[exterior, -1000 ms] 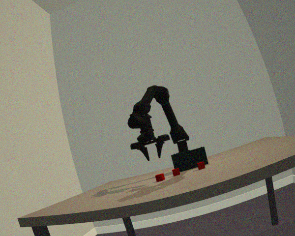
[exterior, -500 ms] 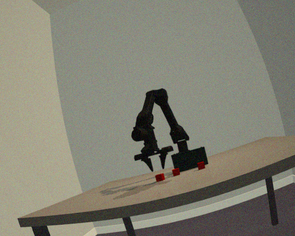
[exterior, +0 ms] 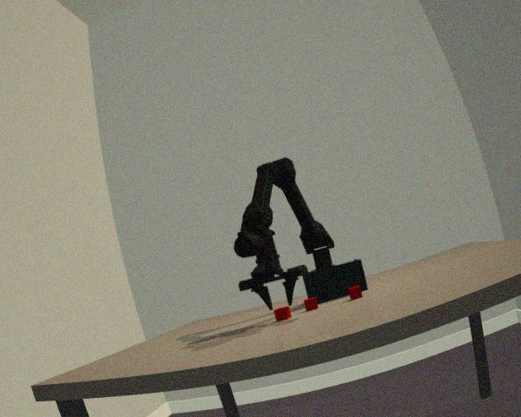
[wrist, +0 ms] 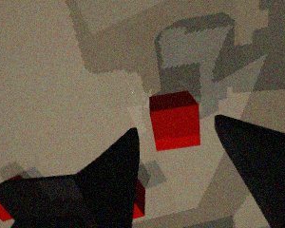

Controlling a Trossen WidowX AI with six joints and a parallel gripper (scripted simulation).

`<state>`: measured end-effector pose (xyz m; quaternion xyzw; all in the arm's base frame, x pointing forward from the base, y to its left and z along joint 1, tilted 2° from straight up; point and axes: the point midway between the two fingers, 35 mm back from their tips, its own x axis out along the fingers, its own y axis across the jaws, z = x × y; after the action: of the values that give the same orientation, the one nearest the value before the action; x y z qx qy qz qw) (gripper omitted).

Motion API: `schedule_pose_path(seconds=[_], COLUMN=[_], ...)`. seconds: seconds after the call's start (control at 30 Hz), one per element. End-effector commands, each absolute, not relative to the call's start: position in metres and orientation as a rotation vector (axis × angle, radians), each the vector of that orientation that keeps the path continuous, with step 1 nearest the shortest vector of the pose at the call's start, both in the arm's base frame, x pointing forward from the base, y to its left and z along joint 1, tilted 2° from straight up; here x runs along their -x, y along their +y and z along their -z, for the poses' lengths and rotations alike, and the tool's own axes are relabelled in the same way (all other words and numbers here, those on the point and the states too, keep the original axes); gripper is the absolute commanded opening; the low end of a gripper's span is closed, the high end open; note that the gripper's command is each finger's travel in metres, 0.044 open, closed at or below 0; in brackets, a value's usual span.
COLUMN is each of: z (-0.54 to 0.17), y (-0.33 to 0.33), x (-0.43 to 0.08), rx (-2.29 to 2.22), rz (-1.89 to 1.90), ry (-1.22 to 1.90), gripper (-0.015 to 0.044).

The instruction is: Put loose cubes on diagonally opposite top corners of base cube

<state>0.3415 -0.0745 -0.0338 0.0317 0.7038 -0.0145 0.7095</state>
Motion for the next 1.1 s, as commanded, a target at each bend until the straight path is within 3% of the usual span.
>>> schedule_pose_path(seconds=[0.0,0.23,0.43,1.07], z=[0.043,0.052,0.052,0.008], y=[-0.075,-0.074,-0.074,-0.076], x=[-0.339,-0.339,-0.339,-0.344], rx=[-0.065,-0.066,-0.066,-0.065], rz=[0.034,0.034,0.034,0.034], ry=[1.57,1.57,1.57,1.569], gripper=[0.0265,0.0265,0.0108,0.0105])
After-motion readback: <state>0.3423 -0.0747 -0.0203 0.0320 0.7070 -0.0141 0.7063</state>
